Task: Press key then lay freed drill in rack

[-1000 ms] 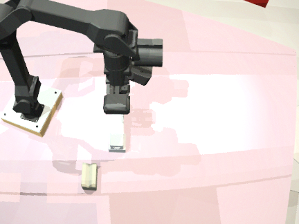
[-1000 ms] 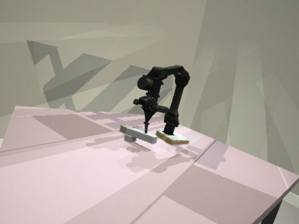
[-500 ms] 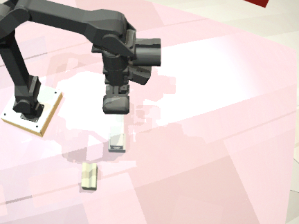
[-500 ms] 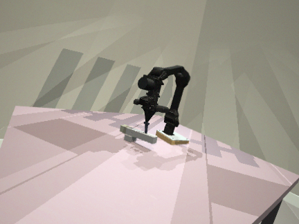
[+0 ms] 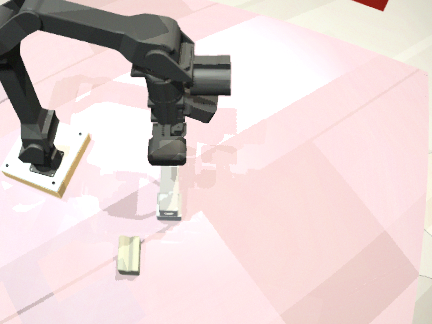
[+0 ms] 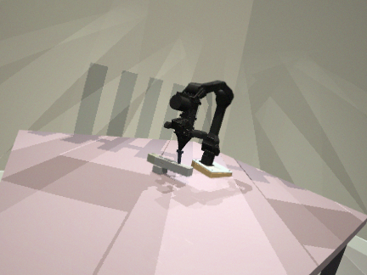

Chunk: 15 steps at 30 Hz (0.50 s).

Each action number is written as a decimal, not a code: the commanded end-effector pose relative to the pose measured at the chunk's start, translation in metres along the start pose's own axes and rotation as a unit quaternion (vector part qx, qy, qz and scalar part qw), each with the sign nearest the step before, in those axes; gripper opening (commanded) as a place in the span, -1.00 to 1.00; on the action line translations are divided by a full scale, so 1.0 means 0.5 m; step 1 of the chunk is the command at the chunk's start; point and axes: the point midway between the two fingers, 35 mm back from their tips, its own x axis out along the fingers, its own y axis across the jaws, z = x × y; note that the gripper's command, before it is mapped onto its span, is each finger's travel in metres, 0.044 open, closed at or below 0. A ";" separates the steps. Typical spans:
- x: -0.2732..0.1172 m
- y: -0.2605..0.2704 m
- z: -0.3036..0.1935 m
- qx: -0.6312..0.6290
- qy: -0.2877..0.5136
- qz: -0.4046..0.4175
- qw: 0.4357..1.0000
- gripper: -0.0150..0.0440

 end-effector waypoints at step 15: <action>0.049 0.002 -0.017 0.000 0.029 0.002 1.000 -0.49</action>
